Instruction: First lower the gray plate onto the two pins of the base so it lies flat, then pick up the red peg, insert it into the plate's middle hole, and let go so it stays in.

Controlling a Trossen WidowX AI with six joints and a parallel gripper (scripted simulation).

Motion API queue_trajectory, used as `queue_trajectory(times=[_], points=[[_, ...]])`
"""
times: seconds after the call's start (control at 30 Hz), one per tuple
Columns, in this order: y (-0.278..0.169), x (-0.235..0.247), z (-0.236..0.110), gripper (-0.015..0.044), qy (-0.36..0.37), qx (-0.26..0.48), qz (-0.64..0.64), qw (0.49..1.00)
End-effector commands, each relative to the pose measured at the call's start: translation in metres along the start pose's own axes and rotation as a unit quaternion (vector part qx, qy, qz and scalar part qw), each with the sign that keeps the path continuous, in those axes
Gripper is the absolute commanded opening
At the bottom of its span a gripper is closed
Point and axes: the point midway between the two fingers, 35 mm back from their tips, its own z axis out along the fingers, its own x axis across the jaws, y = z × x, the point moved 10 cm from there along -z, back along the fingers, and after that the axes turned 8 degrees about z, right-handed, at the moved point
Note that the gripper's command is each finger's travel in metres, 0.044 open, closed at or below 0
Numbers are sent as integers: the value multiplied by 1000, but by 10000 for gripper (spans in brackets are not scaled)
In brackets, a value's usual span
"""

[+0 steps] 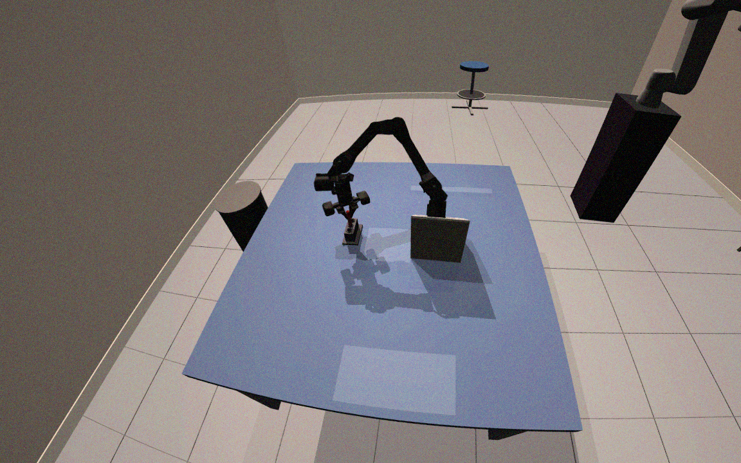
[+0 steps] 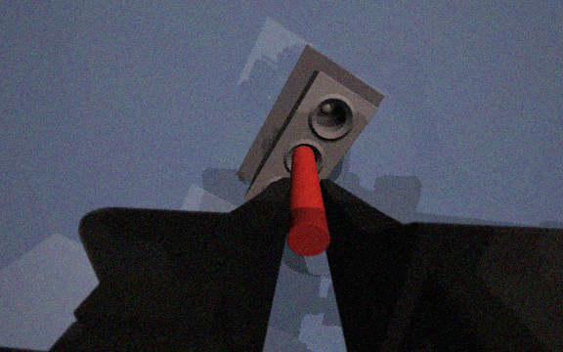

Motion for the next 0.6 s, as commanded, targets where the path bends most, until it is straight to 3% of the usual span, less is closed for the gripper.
queue_trajectory(times=[0.0,0.57], points=[[-1,-1,4,0,-2,-3,-3,1000],[-1,-1,3,0,0,0,-1,1000]])
